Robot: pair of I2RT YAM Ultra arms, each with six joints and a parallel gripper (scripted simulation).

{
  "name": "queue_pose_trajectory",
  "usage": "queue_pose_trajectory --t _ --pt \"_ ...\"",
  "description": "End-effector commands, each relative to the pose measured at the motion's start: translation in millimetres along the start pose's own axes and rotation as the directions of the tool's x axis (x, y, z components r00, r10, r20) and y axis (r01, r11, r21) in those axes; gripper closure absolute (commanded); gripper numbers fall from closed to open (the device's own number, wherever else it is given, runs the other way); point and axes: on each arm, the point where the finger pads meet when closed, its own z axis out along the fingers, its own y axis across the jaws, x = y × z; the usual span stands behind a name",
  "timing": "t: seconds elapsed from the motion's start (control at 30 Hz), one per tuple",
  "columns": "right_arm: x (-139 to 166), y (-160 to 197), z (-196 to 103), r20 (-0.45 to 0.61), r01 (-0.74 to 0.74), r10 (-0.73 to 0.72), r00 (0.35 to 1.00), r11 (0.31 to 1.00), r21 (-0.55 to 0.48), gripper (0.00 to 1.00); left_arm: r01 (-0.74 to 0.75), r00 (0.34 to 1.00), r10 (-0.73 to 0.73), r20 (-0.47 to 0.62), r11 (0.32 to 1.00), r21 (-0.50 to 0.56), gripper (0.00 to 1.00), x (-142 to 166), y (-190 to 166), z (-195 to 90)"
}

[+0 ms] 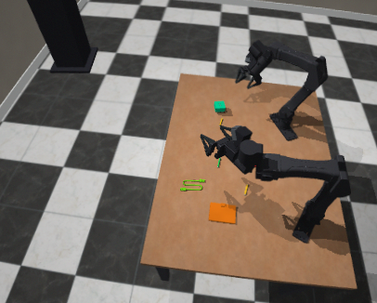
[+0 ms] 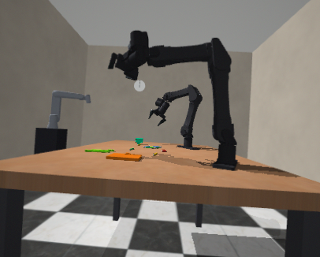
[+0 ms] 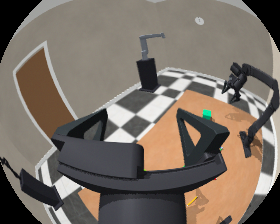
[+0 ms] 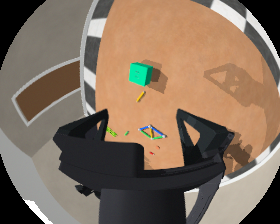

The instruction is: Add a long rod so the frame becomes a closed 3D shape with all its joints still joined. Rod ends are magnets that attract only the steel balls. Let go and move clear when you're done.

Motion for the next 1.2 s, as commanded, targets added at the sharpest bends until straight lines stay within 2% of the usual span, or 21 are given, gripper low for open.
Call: queue_pose_trajectory --t 0.0,0.57,0.73,0.9,1.03,1.1,1.17 --pt "-0.9 2.0 -1.9 0.007 0.005 -0.005 1.000 1.000 -0.006 0.00 -0.011 1.000 0.011 0.011 1.000 -0.003 0.00 -6.4 -0.1 -1.7" --pt "-0.9 2.2 -1.8 0.008 0.005 -0.005 1.000 1.000 -0.007 0.00 -0.014 1.000 0.014 0.016 1.000 -0.003 0.00 -5.5 -1.1 -2.4" --pt "1.2 6.7 3.1 0.051 0.166 -0.165 0.985 0.986 -0.016 0.00 0.020 0.995 -0.024 -0.092 0.999 -0.049 0.00 21.8 -7.7 -9.0" --pt "36.1 11.2 20.3 0.072 0.442 -0.439 0.895 0.897 -0.016 0.00 0.089 0.954 -0.122 -0.274 0.987 -0.132 0.00 76.2 -40.6 -38.2" --pt "70.1 13.2 35.6 0.075 0.625 -0.623 0.779 0.780 -0.014 0.00 0.133 0.901 -0.200 -0.385 0.972 -0.193 0.00 114.4 -70.3 -61.5" --pt "70.1 13.2 35.6 0.075 0.625 -0.623 0.779 0.780 -0.014 0.00 0.133 0.901 -0.200 -0.385 0.972 -0.193 0.00 114.4 -70.3 -61.5" --pt "84.2 16.0 43.1 0.091 0.718 -0.715 0.693 0.696 -0.004 0.00 0.150 0.858 -0.249 -0.450 0.958 -0.245 0.00 137.5 -83.7 -75.3"
